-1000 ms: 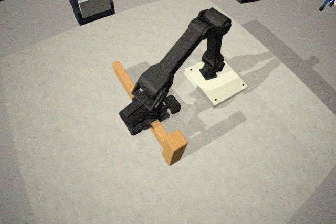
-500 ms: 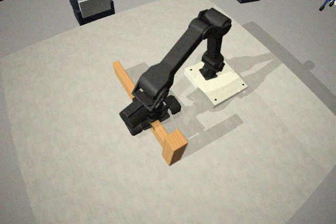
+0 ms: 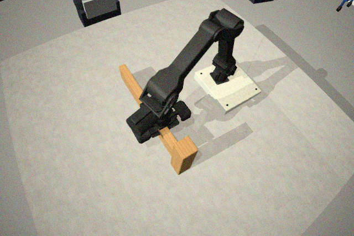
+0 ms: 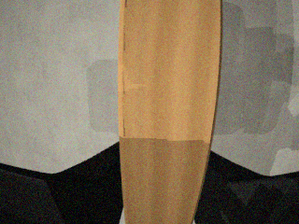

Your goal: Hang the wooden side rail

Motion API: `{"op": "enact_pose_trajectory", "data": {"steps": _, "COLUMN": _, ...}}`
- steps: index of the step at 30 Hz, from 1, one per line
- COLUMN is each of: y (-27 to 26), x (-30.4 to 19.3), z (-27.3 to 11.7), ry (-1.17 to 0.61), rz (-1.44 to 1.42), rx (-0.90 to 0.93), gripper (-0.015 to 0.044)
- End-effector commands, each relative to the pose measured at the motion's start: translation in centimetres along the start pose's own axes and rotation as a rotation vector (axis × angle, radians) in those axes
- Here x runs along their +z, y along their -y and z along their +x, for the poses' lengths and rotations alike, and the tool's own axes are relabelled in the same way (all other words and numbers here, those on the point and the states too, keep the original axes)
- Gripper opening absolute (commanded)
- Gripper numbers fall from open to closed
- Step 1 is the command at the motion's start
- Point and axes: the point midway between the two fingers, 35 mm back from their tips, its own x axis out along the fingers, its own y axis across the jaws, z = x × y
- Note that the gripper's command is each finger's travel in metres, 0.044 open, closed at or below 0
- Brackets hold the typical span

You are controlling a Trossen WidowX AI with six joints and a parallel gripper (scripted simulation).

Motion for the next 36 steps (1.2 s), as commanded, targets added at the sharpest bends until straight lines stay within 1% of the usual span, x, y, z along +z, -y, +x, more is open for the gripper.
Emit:
{"op": "enact_pose_trajectory", "data": {"steps": 1, "y": -0.09, "x": -0.12, "z": -0.04, "ry": -0.002, "rz": 0.005, "rx": 0.005, "gripper": 0.0000}}
{"op": "enact_pose_trajectory", "data": {"steps": 36, "y": -0.10, "x": -0.39, "z": -0.03, "ry": -0.003, "rz": 0.005, "rx": 0.005, "gripper": 0.0000}}
